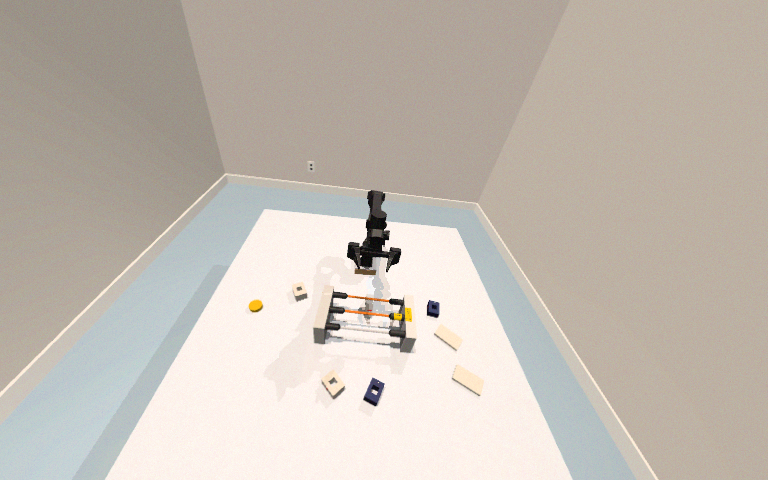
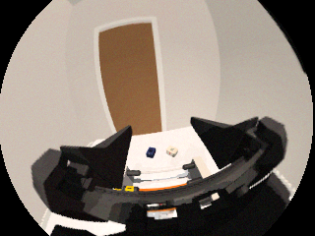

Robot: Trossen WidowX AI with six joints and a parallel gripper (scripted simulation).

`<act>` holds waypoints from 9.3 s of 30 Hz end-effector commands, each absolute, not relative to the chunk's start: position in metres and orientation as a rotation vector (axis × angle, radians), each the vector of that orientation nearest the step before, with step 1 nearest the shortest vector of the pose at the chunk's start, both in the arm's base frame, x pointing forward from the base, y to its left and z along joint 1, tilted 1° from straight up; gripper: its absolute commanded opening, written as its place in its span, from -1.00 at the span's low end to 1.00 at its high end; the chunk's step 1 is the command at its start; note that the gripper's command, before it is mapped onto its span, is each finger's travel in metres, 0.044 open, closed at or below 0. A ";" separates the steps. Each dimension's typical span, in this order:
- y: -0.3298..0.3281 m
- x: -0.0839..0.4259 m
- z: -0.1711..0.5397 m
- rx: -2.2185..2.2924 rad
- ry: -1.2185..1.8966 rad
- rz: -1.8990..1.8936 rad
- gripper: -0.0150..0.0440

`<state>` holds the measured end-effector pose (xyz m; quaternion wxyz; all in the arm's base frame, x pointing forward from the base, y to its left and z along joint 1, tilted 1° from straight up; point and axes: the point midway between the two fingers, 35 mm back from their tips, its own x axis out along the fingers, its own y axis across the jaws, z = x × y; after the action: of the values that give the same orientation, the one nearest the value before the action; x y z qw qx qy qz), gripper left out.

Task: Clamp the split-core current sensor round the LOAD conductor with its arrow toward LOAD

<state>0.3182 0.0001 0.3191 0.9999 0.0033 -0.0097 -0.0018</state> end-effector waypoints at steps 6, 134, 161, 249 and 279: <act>0.083 0.347 0.250 -0.065 0.543 0.238 1.00; 0.024 0.232 0.057 0.006 1.293 0.037 -0.49; 0.025 0.181 0.055 0.005 1.310 0.039 0.13; 0.025 0.191 0.051 -1.211 1.176 1.228 0.59; 0.025 0.199 0.097 -1.214 1.175 1.219 -0.49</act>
<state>0.1962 0.0247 0.0806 0.5028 -0.5001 0.4912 0.5058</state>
